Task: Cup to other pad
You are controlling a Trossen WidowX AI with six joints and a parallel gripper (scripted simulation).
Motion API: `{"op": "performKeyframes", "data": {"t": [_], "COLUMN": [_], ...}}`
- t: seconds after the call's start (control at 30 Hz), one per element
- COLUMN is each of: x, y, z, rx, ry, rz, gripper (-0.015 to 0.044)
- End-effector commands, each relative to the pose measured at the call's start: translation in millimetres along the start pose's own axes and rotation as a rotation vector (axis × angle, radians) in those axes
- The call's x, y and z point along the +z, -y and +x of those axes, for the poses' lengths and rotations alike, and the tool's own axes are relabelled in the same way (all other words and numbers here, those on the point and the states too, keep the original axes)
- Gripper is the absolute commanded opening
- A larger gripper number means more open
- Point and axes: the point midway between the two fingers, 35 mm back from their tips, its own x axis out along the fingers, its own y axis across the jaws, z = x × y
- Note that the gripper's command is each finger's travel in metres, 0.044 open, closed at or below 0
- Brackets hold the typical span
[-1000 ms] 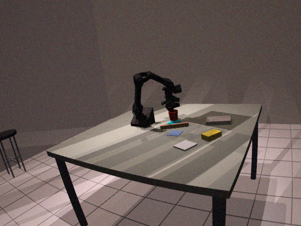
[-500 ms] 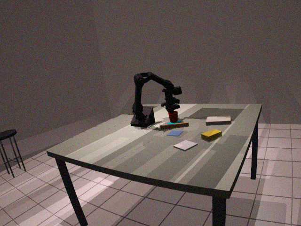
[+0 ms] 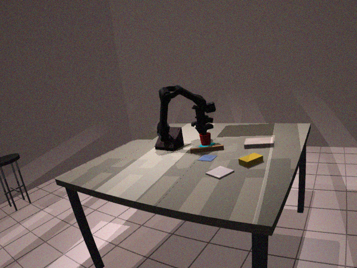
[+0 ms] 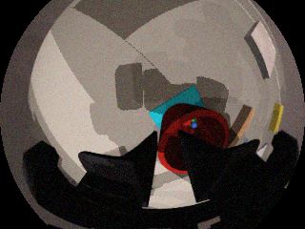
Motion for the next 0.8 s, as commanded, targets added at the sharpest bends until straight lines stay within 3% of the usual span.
{"op": "performKeyframes", "data": {"t": [0.0,0.77], "x": [0,0], "y": [0,0], "z": [-1,-35], "rx": [0.0,-0.003], "ry": [0.001,0.0], "rz": [0.001,-0.004], "gripper": [0.0128,0.0128]}}
